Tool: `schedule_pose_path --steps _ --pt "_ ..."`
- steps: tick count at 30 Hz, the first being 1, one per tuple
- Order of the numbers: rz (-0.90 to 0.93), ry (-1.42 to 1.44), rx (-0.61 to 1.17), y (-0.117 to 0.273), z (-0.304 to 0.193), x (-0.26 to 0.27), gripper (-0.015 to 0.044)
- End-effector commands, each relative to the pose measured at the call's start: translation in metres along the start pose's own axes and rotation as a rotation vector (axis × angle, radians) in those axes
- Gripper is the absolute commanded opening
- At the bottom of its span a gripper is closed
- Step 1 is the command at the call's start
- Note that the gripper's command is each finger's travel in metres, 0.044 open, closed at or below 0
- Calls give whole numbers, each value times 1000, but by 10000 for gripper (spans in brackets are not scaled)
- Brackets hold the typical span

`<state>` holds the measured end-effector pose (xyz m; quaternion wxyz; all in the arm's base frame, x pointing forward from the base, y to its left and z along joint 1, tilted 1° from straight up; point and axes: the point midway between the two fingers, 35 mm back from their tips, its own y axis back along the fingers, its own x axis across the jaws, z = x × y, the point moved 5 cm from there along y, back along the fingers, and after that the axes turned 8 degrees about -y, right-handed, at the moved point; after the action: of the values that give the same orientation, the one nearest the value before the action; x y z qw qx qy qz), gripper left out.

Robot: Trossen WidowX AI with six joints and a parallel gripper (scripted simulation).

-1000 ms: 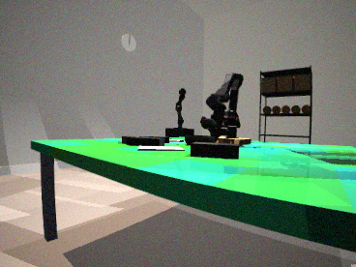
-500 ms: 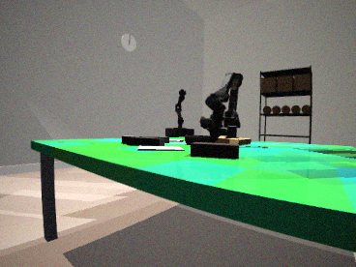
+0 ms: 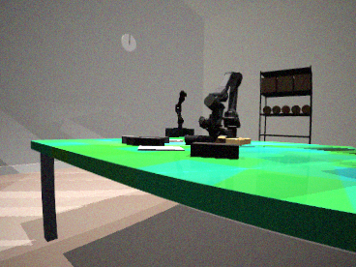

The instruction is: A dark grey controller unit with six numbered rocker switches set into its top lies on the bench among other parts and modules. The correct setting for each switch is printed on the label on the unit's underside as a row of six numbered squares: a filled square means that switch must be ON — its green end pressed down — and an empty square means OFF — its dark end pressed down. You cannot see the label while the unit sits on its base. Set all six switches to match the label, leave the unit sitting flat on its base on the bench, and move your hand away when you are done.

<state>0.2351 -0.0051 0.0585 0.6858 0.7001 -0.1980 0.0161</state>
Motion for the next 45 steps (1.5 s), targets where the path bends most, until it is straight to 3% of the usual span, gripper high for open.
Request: schedule_pose_path --steps 1,34,45 --pt "10 3 -2 -3 -1 9 0" --pt "14 3 -2 -16 -6 49 0" --pt "8 3 -3 55 1 -3 0"
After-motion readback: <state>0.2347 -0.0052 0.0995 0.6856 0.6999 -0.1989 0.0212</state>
